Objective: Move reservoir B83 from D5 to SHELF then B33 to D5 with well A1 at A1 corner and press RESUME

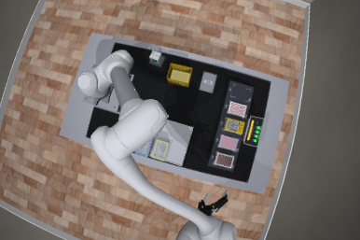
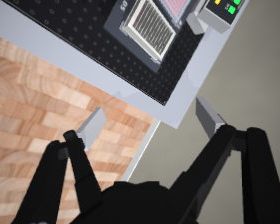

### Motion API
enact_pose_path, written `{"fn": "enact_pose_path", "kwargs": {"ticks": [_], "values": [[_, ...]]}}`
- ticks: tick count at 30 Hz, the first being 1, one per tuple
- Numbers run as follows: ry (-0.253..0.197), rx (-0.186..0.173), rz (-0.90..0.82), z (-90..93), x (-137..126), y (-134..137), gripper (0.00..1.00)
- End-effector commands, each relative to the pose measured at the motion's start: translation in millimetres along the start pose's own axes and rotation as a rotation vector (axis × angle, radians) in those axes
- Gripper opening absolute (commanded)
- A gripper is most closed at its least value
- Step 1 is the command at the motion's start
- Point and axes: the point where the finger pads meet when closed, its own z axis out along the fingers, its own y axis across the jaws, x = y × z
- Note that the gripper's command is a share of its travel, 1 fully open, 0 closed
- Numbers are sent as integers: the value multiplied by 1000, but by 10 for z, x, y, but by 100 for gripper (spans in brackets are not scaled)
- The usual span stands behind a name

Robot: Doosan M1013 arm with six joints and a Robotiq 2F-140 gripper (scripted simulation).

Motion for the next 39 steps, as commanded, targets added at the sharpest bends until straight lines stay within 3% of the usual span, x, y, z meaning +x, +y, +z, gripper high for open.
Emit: {"fn": "enact_pose_path", "kwargs": {"ticks": [1,17,18,39], "values": [[0,0,0,-3,0,2,100],[0,0,0,-3,0,2,100],[-7,2,19,6,44,25,77],[-129,49,375,175,876,451,77]]}}
